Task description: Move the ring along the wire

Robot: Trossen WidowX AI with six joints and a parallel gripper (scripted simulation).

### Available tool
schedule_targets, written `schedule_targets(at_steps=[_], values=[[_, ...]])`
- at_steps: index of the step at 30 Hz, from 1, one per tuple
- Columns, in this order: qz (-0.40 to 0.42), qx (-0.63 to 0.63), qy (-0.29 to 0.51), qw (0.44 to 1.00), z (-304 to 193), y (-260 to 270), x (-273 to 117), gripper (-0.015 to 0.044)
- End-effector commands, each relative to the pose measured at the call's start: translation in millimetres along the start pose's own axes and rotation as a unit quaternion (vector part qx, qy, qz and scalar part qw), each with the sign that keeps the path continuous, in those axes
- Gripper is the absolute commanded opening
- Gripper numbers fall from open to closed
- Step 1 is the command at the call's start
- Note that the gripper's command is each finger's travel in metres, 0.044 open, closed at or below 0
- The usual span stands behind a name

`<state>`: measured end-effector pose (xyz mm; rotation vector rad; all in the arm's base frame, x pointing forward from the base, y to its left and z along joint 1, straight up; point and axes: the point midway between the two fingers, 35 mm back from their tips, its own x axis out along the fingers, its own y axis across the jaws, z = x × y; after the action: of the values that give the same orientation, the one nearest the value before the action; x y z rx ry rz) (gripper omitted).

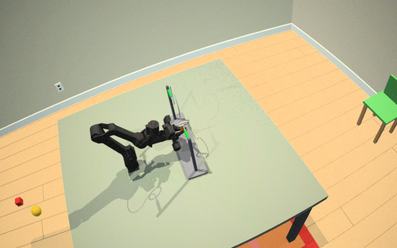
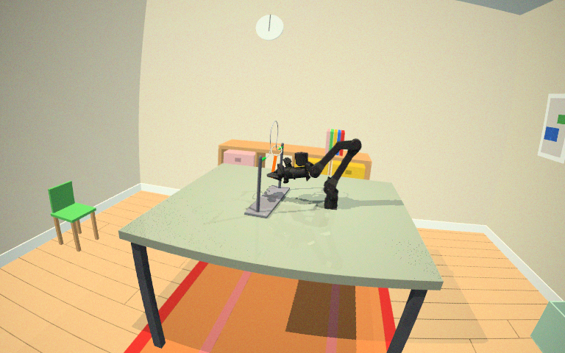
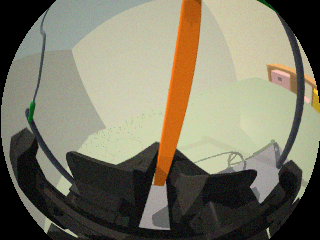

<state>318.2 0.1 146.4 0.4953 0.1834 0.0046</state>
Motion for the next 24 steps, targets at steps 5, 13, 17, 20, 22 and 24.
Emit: schedule_targets(at_steps=[5,13,17,20,22,24], values=[[0.022,0.075,0.032,0.996,6,29,-11,-0.015],[0.048,0.146,0.084,0.984,12,54,-27,-0.015],[0.063,0.179,0.108,0.976,16,65,-35,-0.015],[0.076,0.204,0.127,0.968,20,73,-41,-0.015],[0.083,0.217,0.138,0.963,23,78,-45,-0.015],[0.093,0.234,0.15,0.956,26,83,-49,-0.015]])
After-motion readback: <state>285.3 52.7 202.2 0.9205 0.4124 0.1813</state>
